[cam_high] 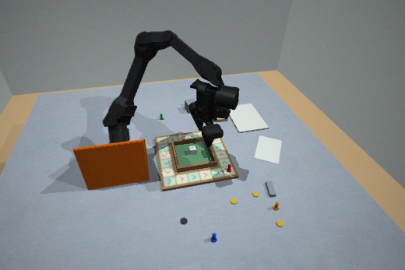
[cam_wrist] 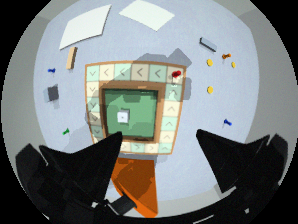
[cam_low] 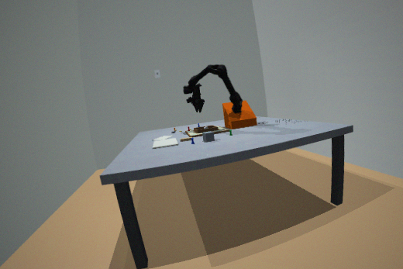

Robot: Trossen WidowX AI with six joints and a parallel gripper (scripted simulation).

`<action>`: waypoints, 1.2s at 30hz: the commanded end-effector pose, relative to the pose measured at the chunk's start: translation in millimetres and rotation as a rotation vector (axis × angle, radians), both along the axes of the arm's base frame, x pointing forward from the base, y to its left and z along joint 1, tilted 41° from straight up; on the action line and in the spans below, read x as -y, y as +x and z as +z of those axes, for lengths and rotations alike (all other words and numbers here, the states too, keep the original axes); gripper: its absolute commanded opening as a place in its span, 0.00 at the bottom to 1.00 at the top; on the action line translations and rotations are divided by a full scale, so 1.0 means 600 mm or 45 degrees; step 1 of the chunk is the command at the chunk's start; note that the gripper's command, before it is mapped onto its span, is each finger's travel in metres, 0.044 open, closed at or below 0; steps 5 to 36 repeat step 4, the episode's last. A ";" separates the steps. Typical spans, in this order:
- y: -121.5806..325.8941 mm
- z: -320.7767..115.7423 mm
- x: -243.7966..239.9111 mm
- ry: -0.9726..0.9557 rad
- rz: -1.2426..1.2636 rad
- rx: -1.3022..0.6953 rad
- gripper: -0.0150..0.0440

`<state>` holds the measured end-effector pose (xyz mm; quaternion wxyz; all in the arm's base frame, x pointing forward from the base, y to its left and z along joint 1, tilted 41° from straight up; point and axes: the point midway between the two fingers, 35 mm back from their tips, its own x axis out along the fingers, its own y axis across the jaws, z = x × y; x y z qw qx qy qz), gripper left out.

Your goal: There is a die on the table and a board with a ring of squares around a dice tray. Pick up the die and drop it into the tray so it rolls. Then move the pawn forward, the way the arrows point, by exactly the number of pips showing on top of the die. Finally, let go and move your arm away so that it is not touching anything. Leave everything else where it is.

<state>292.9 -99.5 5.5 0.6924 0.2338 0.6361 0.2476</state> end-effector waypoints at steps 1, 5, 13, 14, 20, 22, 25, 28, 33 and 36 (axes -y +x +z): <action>0.009 -0.007 -0.002 0.007 0.007 -0.004 1.00; 0.009 -0.007 -0.002 0.007 0.007 -0.004 1.00; 0.009 -0.007 -0.002 0.007 0.007 -0.004 1.00; 0.009 -0.007 -0.002 0.007 0.007 -0.004 1.00; 0.009 -0.007 -0.002 0.007 0.007 -0.004 1.00; 0.009 -0.007 -0.002 0.007 0.007 -0.004 1.00; 0.009 -0.007 -0.002 0.007 0.007 -0.004 1.00; 0.009 -0.007 -0.002 0.007 0.007 -0.004 1.00; 0.009 -0.007 -0.002 0.007 0.007 -0.004 1.00; 0.009 -0.007 -0.002 0.007 0.007 -0.004 1.00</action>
